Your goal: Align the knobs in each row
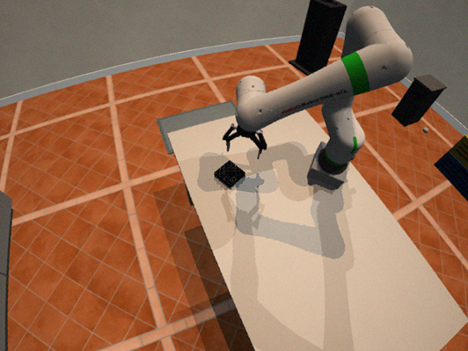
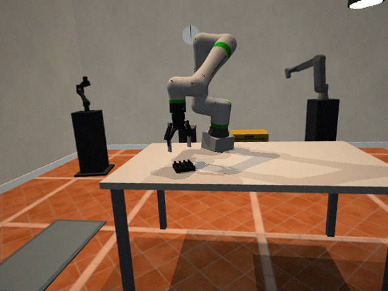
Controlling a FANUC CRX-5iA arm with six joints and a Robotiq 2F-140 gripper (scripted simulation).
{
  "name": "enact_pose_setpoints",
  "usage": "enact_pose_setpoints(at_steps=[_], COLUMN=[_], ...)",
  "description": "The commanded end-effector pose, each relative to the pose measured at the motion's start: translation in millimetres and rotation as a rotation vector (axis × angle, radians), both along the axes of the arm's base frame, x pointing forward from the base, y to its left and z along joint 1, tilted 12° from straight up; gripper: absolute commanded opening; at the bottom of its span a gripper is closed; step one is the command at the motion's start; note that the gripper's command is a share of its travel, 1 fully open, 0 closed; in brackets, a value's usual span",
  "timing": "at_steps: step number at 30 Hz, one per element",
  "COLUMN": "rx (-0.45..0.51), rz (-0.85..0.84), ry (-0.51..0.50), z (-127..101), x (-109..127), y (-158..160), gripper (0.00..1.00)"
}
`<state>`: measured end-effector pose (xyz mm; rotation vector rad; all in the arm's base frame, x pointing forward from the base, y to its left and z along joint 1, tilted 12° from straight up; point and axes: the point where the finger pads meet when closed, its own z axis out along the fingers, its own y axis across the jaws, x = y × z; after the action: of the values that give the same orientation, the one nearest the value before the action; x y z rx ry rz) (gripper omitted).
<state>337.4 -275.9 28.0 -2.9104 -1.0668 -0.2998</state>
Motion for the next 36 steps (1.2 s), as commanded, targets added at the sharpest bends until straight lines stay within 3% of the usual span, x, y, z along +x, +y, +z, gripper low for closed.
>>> enact_pose_setpoints(at_steps=[1, 36], rx=[-0.019, -0.186], rz=[0.154, 1.098], ry=[-0.02, -0.112], z=[1.9, 13.4], x=[3.7, 27.2], y=[0.8, 8.6], gripper=[1.0, 1.0])
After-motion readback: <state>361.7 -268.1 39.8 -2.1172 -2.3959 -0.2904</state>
